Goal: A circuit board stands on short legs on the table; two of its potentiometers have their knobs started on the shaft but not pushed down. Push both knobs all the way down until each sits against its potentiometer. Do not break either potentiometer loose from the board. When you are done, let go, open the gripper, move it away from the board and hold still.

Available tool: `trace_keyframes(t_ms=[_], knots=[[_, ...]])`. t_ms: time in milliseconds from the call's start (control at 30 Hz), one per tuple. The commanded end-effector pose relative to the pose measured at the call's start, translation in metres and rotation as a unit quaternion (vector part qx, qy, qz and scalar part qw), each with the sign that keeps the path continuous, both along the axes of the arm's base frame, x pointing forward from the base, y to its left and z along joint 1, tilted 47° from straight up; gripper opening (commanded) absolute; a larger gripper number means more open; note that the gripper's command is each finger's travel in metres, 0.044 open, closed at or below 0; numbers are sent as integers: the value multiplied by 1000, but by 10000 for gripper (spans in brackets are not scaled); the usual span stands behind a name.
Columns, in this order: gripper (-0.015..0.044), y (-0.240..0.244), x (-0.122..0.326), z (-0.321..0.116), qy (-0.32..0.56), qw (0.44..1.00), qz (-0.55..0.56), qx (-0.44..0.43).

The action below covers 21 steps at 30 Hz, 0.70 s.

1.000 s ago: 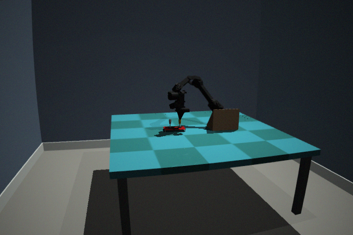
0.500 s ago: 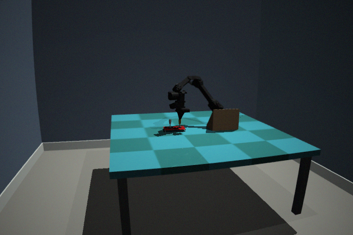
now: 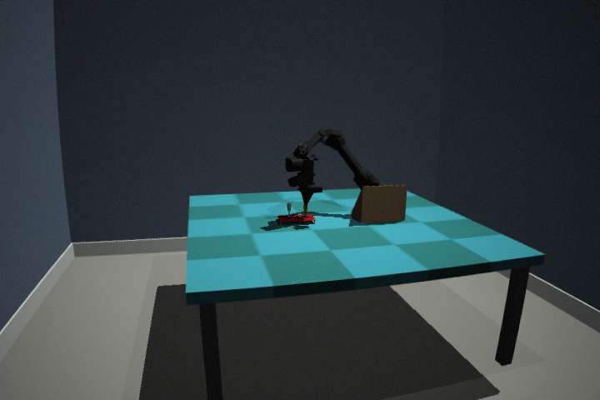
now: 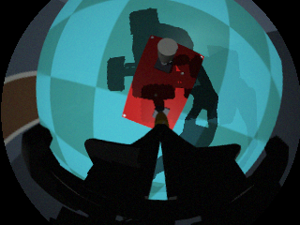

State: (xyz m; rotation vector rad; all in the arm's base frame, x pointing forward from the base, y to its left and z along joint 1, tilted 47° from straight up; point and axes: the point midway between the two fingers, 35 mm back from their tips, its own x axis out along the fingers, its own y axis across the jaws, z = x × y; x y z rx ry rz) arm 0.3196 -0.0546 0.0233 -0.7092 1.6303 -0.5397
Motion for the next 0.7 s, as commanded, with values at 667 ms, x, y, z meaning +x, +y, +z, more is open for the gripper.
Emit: trace_keyframes(t_ms=[667], knots=[[0, -19, 0, -13, 1, 1000, -16, -4]])
